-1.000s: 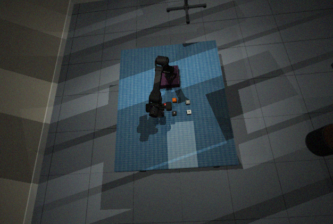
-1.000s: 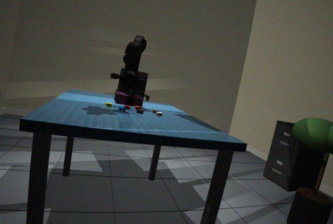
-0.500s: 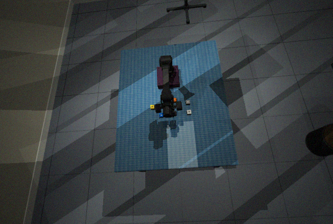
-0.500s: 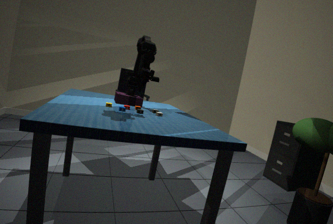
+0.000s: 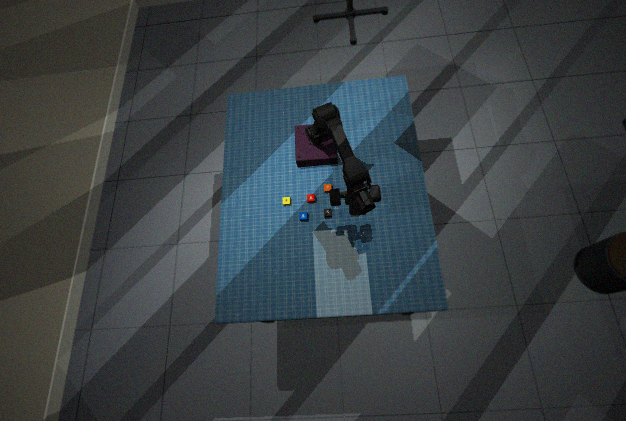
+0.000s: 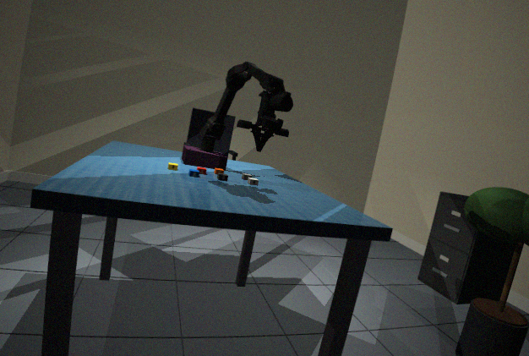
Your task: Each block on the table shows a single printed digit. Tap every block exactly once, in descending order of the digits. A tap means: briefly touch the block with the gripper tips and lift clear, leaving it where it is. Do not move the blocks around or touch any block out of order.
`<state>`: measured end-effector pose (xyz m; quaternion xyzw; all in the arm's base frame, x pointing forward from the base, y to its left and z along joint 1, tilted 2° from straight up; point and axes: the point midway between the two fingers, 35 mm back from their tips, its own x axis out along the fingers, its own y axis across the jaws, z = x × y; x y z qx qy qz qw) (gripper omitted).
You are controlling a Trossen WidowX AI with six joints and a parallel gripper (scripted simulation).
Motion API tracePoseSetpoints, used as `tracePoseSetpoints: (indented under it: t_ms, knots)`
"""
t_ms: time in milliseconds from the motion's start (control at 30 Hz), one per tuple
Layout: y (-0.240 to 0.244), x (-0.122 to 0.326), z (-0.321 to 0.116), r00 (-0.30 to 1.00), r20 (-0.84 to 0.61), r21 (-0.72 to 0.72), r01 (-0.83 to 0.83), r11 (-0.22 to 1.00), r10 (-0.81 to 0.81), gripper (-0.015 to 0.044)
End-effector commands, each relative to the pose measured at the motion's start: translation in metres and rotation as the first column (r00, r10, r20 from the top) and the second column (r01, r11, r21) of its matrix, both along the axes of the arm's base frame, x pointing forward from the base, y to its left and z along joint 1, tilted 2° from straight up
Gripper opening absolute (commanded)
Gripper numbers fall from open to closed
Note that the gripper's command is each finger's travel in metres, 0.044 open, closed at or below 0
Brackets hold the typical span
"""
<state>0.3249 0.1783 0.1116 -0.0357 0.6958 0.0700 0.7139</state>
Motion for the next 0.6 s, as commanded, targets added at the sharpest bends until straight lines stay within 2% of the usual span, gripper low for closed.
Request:
tracePoseSetpoints:
  t_ms: [0,133,567]
  knots:
    - [0.006,0.002,-0.021,1.0,0.0,0.006,0.015,1.0,-0.015,0.002]
    - [0.008,0.001,-0.076,1.0,-0.001,0.006,0.015,1.0,-0.015,0.002]
    - [0.009,0.001,-0.086,1.0,-0.001,0.006,0.015,1.0,-0.015,0.002]
